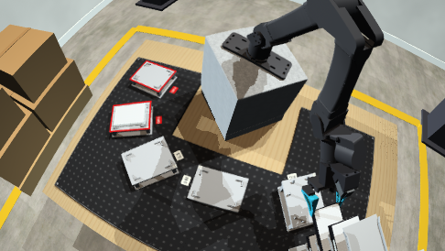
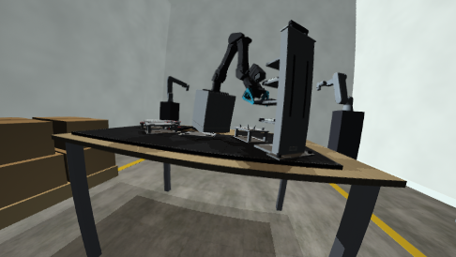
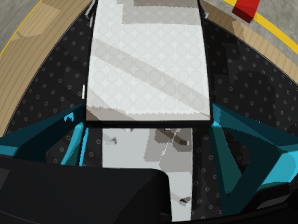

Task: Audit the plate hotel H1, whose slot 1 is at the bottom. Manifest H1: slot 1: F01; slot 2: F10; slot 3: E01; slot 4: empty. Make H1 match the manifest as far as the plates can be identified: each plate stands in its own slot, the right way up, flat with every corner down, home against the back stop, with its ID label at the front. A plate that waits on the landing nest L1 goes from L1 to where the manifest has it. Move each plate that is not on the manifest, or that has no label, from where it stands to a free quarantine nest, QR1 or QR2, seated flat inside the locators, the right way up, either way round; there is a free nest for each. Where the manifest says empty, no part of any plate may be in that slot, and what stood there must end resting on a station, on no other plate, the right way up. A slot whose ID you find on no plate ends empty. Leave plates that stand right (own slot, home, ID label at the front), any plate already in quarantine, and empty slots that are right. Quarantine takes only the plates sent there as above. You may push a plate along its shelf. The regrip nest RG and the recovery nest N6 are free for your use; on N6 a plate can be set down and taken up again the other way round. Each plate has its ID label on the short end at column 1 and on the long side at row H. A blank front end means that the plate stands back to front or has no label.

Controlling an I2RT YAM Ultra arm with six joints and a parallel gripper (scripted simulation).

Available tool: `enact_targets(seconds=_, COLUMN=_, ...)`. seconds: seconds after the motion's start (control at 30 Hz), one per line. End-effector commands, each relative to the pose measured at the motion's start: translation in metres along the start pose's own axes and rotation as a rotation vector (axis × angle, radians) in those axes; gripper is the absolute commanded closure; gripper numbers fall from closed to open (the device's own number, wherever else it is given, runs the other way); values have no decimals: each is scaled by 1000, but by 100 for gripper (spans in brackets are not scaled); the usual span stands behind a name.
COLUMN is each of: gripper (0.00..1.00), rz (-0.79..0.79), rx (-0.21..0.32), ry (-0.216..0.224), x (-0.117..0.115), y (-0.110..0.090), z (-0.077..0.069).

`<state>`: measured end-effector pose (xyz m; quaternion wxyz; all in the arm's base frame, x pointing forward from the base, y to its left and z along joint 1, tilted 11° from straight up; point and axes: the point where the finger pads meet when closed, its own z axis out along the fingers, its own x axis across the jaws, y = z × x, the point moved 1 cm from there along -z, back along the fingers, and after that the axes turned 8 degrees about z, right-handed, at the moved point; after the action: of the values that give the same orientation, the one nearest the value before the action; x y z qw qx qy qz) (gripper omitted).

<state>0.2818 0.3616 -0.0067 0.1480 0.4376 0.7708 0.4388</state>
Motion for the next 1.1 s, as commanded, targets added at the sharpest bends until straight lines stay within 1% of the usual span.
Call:
enact_targets(seconds=0.0, gripper=14, rz=4, rx=-21, ry=5, x=3, y=7, z=-2)
enact_targets(seconds=1.07, gripper=14, rz=4, rx=-20, ry=5, x=-1, y=-21, z=-30)
